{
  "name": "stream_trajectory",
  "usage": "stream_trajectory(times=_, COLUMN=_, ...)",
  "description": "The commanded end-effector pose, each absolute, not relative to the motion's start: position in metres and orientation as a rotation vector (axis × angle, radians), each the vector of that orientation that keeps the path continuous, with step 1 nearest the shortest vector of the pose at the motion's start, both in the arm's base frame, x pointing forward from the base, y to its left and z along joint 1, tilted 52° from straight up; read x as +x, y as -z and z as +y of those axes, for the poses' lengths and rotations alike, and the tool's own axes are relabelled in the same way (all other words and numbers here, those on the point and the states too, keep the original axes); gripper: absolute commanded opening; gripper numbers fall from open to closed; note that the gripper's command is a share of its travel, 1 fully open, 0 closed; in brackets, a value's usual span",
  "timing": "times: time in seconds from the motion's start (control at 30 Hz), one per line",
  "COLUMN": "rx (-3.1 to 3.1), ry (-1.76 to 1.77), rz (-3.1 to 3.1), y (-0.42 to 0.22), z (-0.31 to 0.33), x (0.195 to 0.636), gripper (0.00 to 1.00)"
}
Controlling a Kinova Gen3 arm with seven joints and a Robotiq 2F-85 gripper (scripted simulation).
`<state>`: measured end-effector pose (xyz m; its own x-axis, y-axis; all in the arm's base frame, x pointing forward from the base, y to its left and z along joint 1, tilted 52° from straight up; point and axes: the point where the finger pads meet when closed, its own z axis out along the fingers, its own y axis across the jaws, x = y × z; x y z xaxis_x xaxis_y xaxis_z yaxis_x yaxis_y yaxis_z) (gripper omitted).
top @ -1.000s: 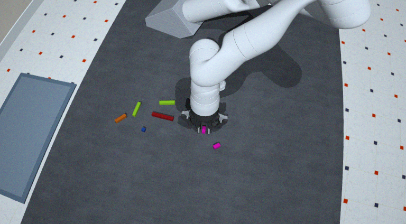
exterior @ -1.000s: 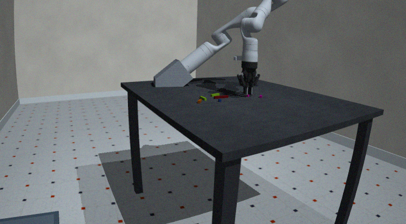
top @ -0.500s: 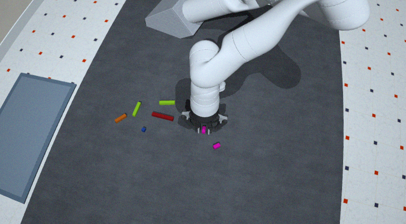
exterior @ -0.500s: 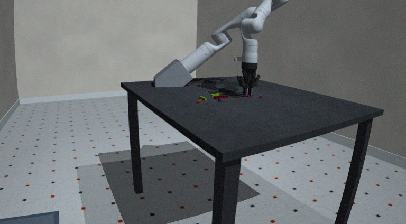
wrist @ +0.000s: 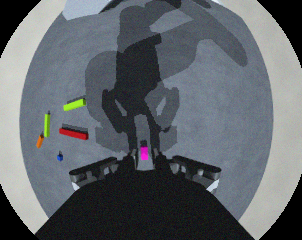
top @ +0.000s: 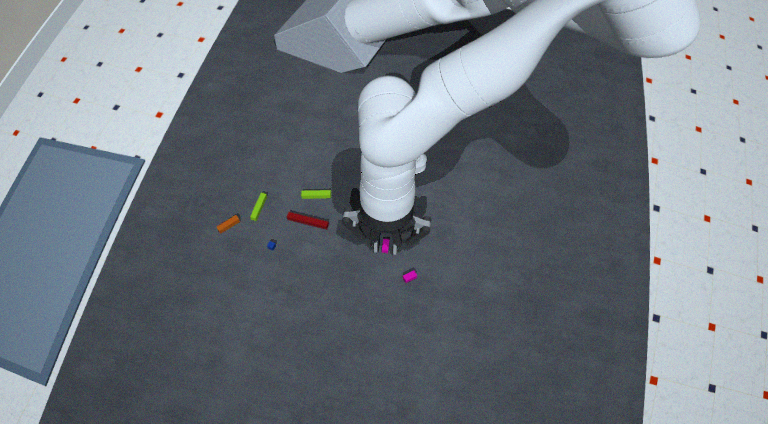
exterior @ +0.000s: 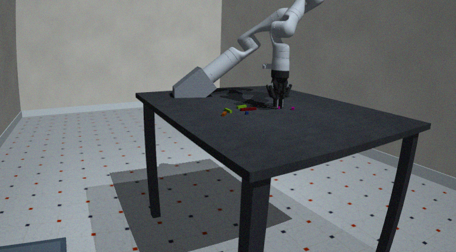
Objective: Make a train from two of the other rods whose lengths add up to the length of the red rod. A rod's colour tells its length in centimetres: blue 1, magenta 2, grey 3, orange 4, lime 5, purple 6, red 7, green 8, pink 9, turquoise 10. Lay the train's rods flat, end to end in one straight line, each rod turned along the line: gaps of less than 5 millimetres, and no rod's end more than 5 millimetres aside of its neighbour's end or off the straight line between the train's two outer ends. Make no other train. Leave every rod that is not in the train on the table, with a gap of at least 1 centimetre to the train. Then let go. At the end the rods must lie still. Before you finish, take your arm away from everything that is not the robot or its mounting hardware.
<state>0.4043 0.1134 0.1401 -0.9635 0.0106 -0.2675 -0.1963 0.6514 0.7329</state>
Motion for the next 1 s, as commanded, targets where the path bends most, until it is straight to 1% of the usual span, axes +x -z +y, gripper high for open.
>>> stream_trajectory(times=0.0, rx=-0.152, ry=-1.208, rz=2.622, y=-0.1388, z=0.1156, x=0.4043, gripper=0.24)
stream_trajectory(times=0.43, rx=-0.152, ry=-1.208, rz=2.622, y=-0.1388, z=0.1156, x=0.4043, gripper=0.24)
stream_trajectory(times=0.47, rx=-0.152, ry=-1.208, rz=2.622, y=-0.1388, z=0.1156, x=0.4043, gripper=0.05)
stream_trajectory(times=0.97, rx=-0.152, ry=-1.208, rz=2.622, y=-0.1388, z=0.1156, x=0.4043, gripper=0.05)
